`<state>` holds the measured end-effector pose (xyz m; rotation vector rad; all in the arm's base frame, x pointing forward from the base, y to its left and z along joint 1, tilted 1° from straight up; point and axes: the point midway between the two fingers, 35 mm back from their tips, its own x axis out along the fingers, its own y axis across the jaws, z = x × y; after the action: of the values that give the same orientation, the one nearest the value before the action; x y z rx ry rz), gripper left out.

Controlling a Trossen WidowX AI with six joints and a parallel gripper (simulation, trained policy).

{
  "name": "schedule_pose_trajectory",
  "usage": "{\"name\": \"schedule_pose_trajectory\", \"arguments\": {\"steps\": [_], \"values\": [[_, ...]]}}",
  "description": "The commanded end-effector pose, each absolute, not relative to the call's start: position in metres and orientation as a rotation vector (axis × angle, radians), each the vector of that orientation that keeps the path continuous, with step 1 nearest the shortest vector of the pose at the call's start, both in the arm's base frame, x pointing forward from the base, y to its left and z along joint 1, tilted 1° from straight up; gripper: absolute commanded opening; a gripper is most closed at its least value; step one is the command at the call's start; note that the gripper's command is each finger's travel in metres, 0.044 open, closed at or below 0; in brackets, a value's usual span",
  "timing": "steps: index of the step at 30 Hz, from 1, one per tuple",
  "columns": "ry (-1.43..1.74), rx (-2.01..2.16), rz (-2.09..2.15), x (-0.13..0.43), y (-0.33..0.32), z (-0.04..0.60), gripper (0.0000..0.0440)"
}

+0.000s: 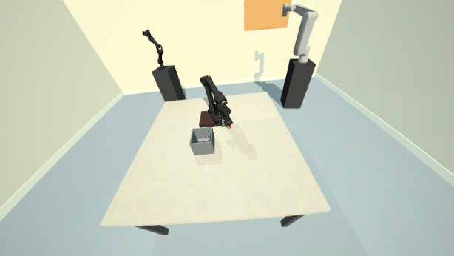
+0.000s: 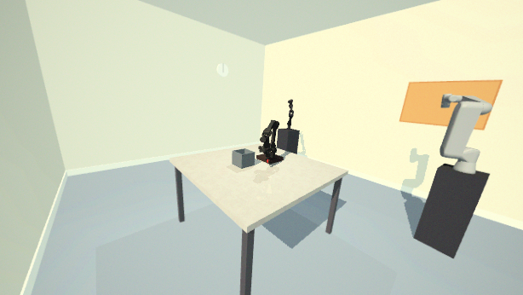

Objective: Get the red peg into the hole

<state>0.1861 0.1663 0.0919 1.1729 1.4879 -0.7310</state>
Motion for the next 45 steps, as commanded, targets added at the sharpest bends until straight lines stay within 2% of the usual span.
{"name": "schedule_pose_trajectory", "arguments": {"steps": [1, 21, 45], "values": [[1.463, 1.192, -0.676, 0.194, 0.166, 0.111, 0.0000], [1.225, 1.203, -0.599, 0.234, 0.111, 0.191, 0.0000], [1.148, 1.167, -0.790, 0.268, 0.034, 0.191, 0.0000]]}}
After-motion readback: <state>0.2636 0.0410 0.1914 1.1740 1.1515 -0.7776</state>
